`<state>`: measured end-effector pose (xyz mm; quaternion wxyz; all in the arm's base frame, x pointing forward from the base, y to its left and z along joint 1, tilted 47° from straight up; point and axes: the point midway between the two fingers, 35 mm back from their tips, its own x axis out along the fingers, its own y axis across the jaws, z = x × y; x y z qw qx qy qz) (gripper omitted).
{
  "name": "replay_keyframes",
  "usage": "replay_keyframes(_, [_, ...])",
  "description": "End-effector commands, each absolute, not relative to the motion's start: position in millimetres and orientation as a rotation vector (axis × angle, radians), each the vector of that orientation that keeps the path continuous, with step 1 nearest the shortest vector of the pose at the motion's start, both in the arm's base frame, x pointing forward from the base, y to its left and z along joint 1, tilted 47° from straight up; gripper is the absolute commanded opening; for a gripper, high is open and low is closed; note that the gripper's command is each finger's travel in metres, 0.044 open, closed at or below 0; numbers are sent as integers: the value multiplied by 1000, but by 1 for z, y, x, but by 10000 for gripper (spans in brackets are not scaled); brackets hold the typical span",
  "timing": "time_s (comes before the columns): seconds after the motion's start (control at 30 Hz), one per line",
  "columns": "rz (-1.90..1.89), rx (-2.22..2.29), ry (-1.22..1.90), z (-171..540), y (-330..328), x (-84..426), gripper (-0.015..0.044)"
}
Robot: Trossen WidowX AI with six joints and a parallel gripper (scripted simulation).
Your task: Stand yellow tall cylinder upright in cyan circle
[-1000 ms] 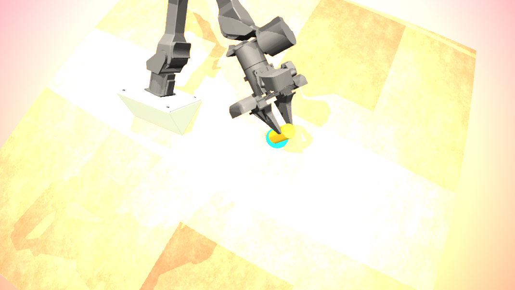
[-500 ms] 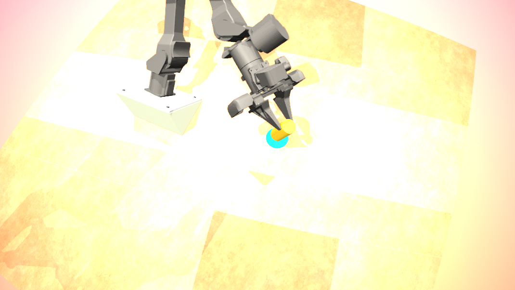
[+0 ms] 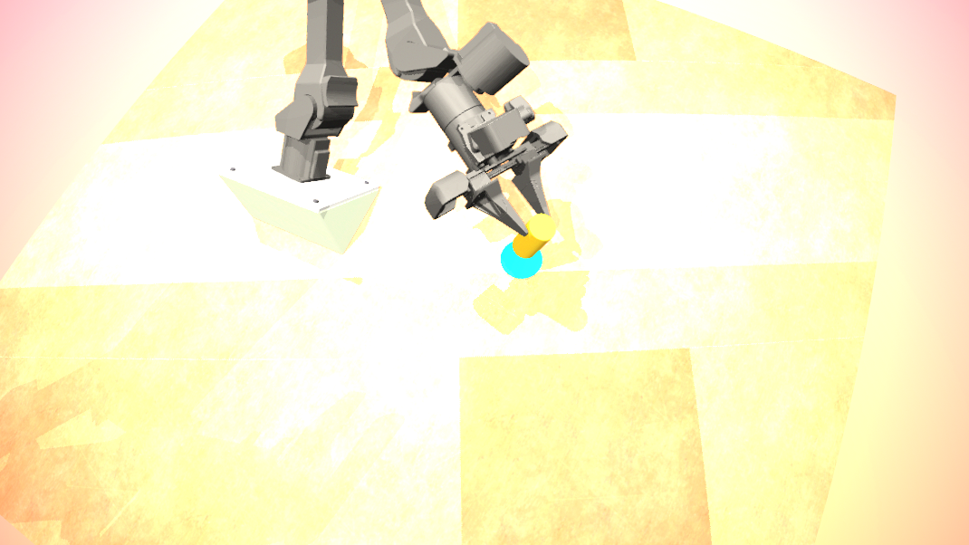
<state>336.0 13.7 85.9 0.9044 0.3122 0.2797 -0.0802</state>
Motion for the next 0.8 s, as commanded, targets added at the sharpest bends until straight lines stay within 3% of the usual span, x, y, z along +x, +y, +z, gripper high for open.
replay_keyframes(0.0, [-173,661,553,85,14,331,105])
replay_keyframes(0.77, [-178,750,385,98,13,317,105])
